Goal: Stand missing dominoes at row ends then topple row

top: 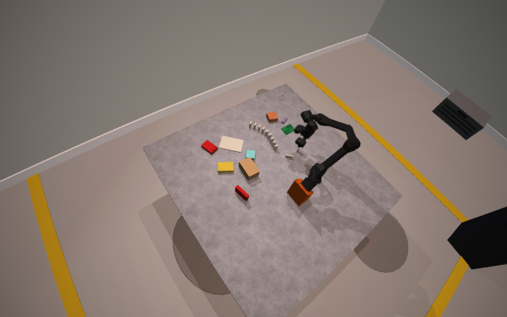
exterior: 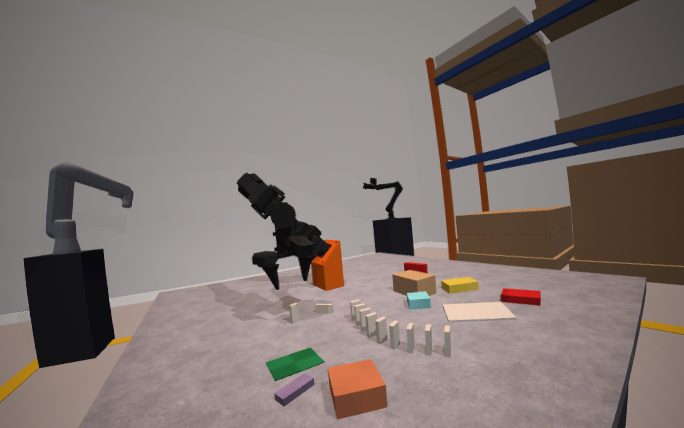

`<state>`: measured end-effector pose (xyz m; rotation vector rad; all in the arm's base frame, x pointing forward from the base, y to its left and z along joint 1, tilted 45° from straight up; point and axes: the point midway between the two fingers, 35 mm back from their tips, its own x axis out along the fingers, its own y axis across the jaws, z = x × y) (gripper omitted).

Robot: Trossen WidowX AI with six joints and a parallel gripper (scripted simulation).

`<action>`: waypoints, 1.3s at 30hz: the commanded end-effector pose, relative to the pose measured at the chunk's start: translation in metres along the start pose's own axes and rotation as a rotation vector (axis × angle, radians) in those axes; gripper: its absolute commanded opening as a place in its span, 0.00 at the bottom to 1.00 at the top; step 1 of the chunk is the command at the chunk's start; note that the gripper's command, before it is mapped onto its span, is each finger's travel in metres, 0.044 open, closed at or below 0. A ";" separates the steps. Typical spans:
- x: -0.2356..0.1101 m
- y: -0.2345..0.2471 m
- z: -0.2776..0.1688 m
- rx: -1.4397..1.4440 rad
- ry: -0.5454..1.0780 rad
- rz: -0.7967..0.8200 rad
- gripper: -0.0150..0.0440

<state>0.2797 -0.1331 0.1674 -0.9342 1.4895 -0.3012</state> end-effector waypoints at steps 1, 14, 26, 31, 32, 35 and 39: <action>0.012 -0.001 0.000 0.004 0.007 -0.007 1.00; 0.067 -0.002 -0.002 0.004 0.009 -0.012 1.00; 0.078 -0.002 -0.002 0.003 0.009 -0.013 0.82; 0.078 -0.002 -0.002 0.003 0.009 -0.013 0.60; 0.078 -0.002 -0.002 0.003 0.009 -0.013 0.56; 0.078 -0.002 -0.002 0.003 0.009 -0.013 0.44; 0.078 -0.002 -0.002 0.003 0.009 -0.013 0.44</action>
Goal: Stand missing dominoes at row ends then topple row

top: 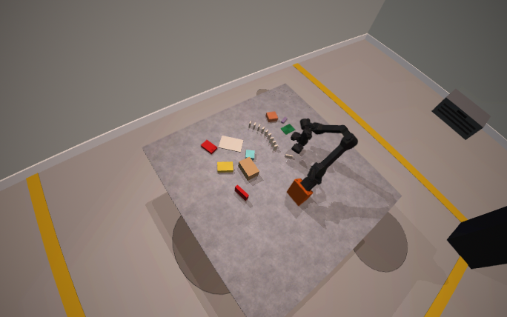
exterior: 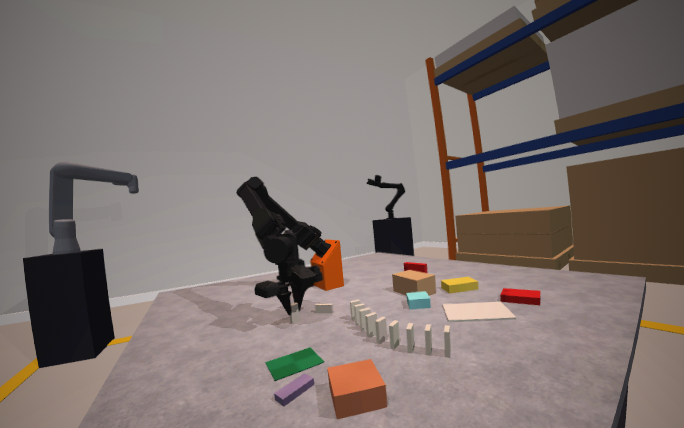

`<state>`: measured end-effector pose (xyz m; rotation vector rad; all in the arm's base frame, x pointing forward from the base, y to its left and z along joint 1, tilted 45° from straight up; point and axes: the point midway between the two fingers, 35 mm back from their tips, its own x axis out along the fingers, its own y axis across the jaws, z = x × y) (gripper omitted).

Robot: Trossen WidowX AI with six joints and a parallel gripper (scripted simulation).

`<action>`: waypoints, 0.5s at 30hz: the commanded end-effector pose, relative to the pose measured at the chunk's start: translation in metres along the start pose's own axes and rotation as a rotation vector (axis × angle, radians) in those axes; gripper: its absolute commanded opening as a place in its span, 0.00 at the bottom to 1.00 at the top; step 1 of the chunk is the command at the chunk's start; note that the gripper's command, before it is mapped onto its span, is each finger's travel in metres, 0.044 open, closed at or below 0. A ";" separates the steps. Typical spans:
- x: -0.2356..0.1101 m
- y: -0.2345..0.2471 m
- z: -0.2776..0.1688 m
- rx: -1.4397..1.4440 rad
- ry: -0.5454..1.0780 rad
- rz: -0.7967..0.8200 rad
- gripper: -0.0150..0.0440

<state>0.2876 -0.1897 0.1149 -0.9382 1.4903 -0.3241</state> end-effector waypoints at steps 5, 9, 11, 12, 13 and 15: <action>0.000 0.001 0.000 -0.006 -0.002 0.002 0.44; -0.040 0.000 0.009 -0.001 -0.005 0.016 0.44; -0.075 0.001 0.010 0.001 -0.004 0.019 0.44; -0.092 0.001 0.009 0.001 -0.003 0.018 0.44; -0.109 0.000 0.006 0.000 -0.003 0.015 0.44; -0.129 0.000 0.002 0.000 -0.002 0.009 0.44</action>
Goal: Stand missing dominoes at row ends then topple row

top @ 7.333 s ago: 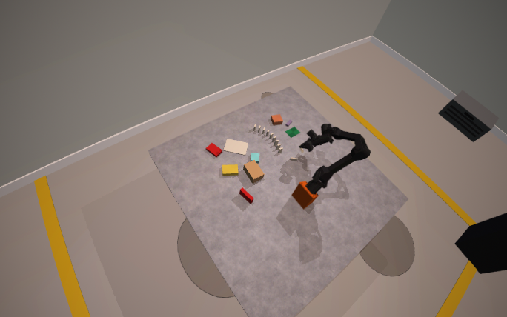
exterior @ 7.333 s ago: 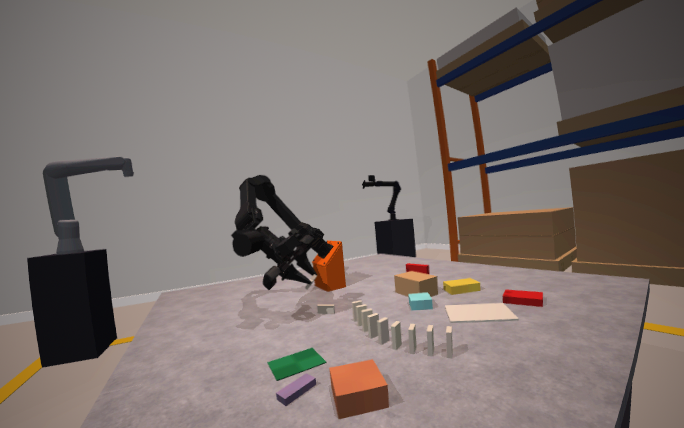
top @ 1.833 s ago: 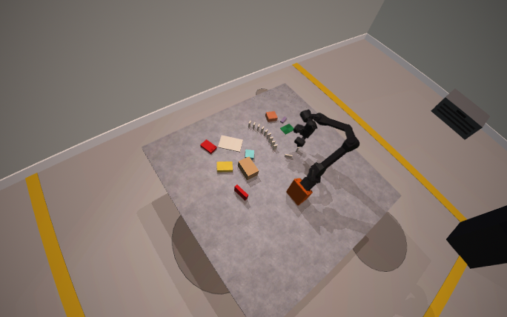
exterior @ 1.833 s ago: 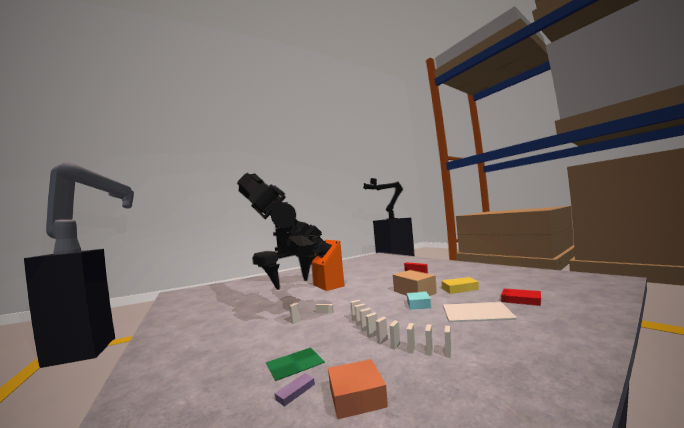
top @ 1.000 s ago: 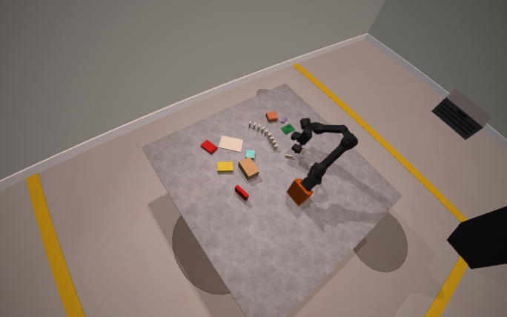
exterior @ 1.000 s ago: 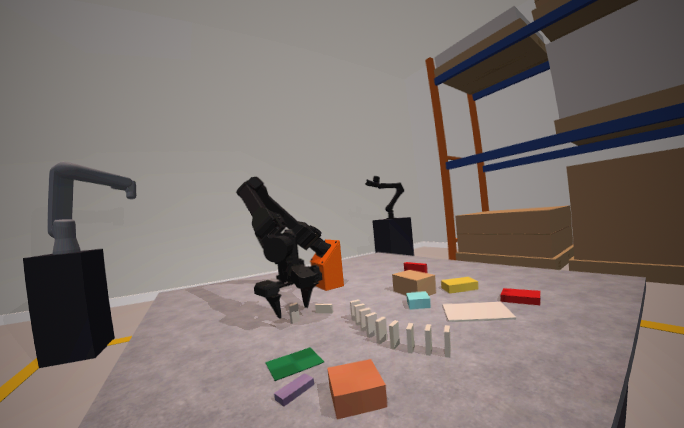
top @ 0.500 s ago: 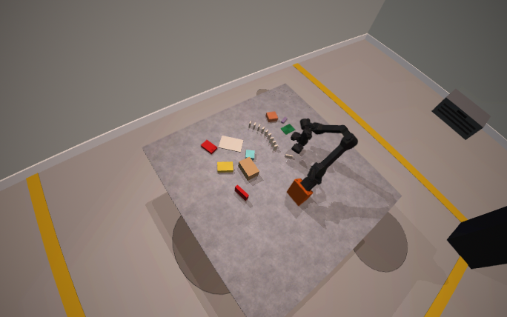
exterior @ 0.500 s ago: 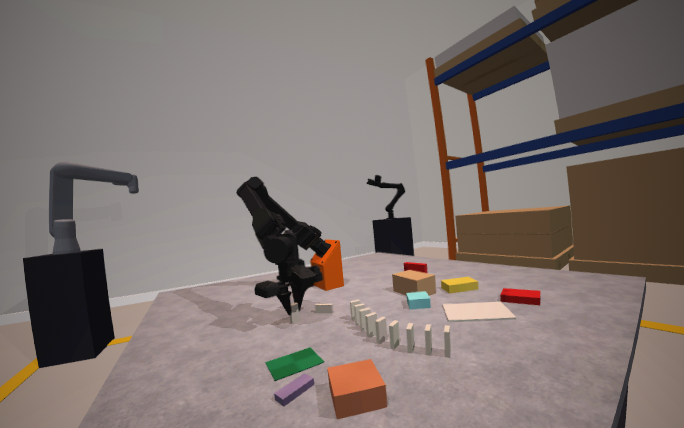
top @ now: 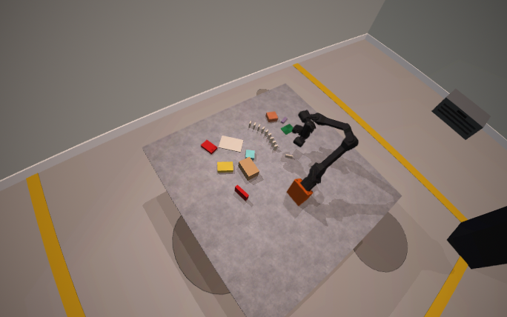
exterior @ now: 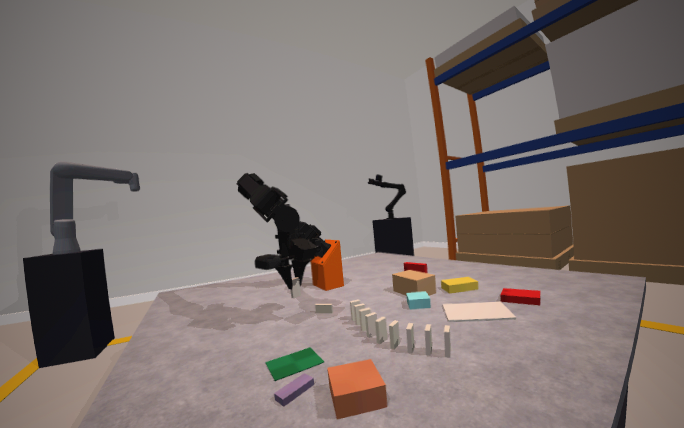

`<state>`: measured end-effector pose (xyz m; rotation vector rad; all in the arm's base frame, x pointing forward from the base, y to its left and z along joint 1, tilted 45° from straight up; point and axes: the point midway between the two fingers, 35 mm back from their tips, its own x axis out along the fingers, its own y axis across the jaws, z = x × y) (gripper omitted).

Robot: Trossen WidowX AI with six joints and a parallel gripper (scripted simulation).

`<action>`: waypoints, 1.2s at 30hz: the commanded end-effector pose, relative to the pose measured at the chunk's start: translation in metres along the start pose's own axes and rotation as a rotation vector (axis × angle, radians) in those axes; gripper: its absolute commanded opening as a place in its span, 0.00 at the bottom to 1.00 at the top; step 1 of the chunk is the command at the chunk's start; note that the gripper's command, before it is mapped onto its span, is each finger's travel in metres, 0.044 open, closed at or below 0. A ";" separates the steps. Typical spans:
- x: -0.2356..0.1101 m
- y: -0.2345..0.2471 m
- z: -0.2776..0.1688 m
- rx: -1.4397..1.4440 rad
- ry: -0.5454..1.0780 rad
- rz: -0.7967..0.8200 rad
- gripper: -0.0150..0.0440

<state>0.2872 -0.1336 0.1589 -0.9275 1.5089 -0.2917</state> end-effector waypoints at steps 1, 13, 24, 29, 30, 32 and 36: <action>-0.063 -0.003 -0.009 0.015 -0.003 -0.022 0.44; -0.062 0.043 0.044 0.248 -0.011 -0.005 0.44; -0.062 0.115 0.093 0.535 -0.011 -0.011 0.44; -0.062 0.115 0.093 0.535 -0.011 -0.011 0.44; -0.061 0.115 0.093 0.535 -0.011 -0.011 0.44; -0.053 0.115 0.095 0.535 -0.011 -0.009 0.44; -0.029 0.115 0.099 0.535 -0.012 -0.005 0.44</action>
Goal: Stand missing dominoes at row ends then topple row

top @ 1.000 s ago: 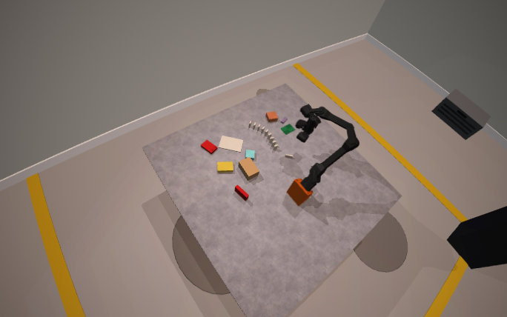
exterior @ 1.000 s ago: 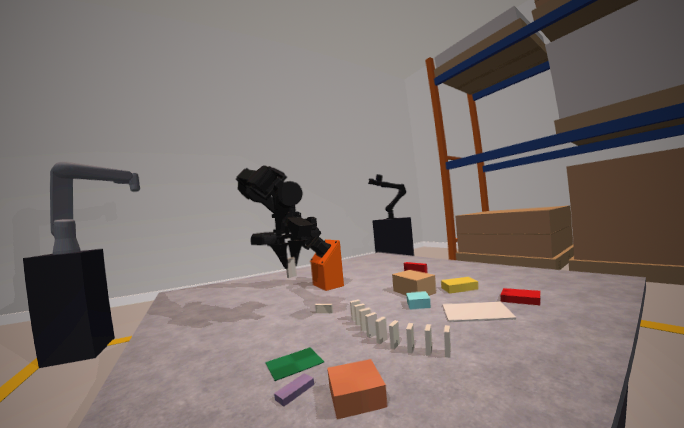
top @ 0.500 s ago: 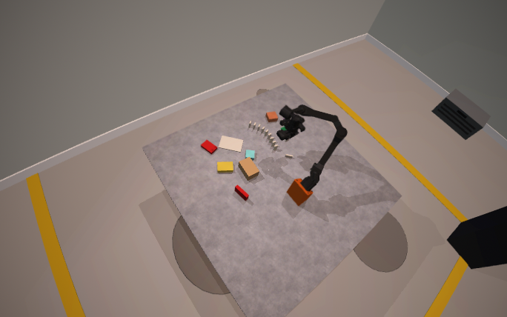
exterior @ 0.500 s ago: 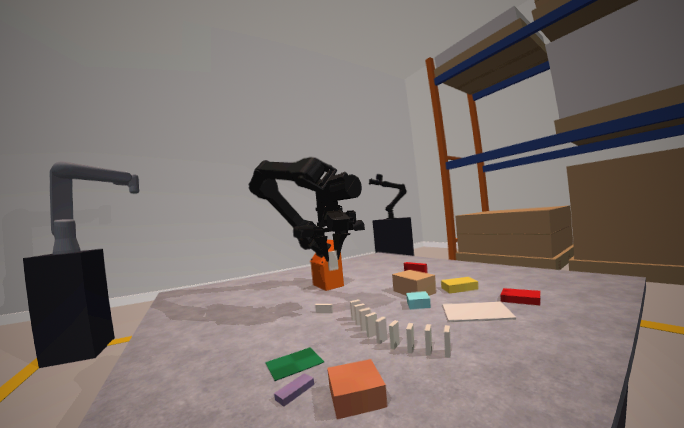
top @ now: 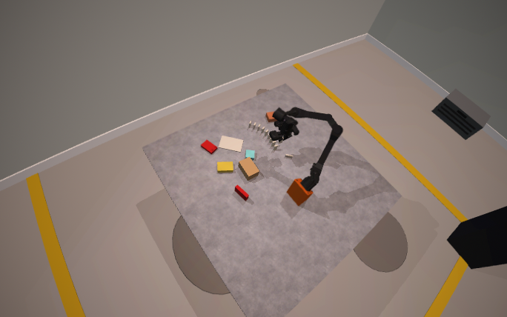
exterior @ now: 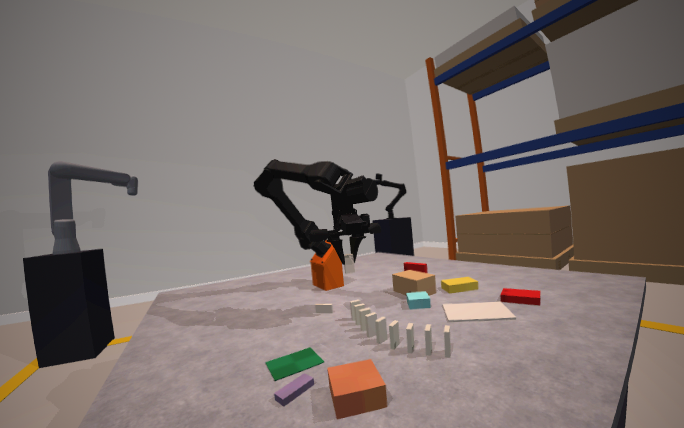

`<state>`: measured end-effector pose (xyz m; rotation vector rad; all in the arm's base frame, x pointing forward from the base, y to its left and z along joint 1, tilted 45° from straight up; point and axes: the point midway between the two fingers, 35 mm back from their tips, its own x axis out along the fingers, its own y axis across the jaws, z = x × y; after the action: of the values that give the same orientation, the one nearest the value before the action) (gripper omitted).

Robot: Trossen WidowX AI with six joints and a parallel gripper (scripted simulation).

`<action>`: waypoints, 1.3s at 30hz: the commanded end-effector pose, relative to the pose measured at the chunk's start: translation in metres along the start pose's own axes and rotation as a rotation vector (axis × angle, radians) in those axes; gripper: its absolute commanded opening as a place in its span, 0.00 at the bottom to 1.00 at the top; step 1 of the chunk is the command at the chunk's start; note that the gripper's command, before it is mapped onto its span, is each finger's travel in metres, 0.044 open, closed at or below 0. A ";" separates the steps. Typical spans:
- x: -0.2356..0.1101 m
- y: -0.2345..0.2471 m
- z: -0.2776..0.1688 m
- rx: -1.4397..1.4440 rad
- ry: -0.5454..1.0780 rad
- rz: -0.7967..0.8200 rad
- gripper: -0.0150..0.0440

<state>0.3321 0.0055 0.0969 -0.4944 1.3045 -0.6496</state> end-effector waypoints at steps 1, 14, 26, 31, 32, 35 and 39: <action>0.024 0.001 -0.001 -0.010 0.014 -0.007 0.44; 0.101 -0.004 -0.005 -0.009 0.012 -0.015 0.44; 0.115 -0.006 -0.008 -0.009 0.012 -0.020 0.44; 0.115 -0.006 -0.008 -0.009 0.012 -0.020 0.52; 0.115 -0.006 -0.008 -0.009 0.012 -0.020 0.57; 0.115 -0.006 -0.008 -0.009 0.012 -0.020 0.70; 0.115 -0.006 -0.008 -0.009 0.012 -0.020 0.88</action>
<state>0.3391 -0.0771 0.0173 -0.5057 1.3140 -0.6648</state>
